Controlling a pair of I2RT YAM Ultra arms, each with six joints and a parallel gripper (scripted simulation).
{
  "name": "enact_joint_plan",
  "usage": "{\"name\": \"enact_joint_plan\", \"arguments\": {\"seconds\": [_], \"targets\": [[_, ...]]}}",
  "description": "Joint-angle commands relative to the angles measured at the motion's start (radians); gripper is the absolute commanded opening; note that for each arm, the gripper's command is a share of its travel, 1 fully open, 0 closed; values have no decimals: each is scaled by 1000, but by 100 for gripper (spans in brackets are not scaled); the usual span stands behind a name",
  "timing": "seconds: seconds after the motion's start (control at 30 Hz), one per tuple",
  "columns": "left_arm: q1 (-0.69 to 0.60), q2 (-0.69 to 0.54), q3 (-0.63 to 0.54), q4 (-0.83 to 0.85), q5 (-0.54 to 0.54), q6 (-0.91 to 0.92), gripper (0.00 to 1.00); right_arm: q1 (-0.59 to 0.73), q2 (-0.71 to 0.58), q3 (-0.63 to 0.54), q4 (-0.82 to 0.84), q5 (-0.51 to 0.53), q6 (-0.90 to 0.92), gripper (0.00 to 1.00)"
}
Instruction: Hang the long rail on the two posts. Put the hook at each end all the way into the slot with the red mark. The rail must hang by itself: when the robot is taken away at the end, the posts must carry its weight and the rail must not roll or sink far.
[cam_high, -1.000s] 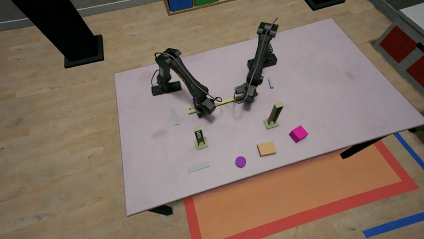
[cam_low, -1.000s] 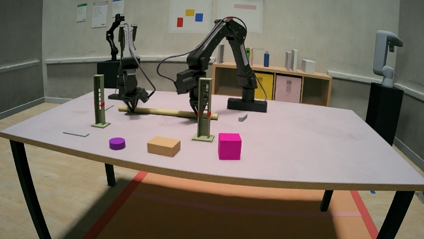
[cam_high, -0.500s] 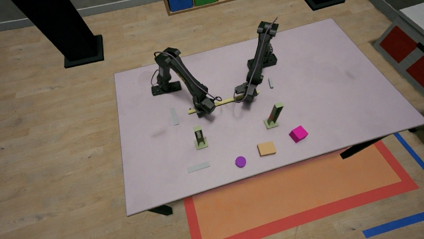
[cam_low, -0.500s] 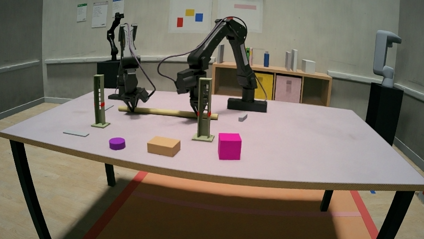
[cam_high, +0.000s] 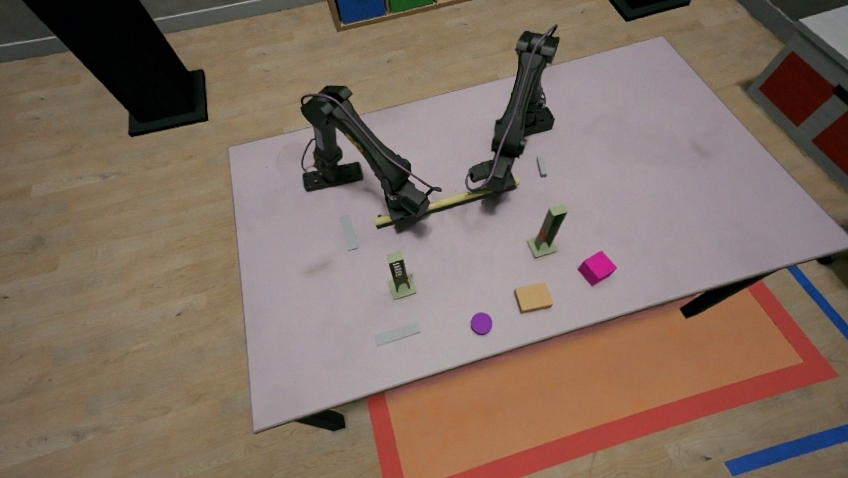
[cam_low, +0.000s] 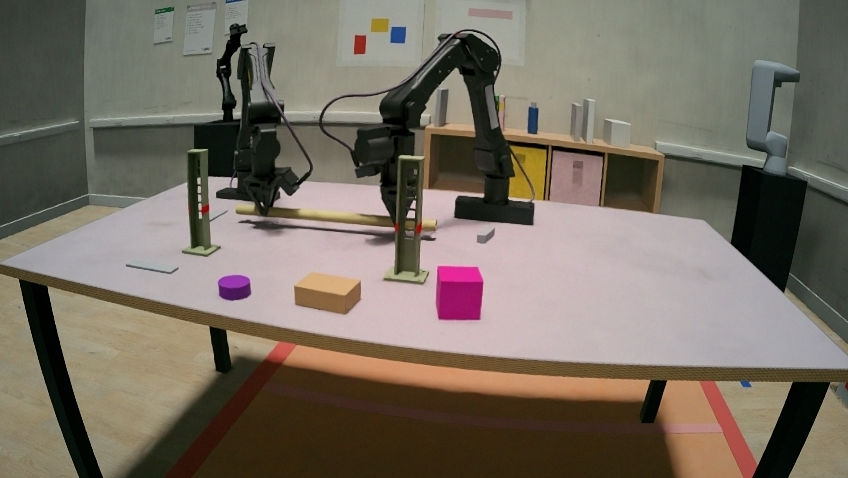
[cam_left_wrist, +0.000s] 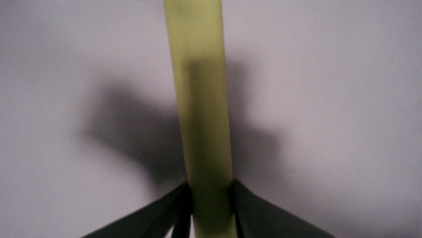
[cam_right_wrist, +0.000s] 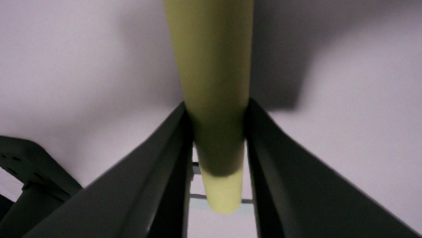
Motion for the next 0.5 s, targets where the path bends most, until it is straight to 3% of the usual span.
{"name": "enact_joint_plan", "arguments": {"seconds": [0.0,0.47], "targets": [[-7,-49,39,-65,-15,1,19,10,-55,37,-52,17,22,19],[-38,-141,22,-53,-91,-29,19,43,-149,25,-41,86,61,19]]}}
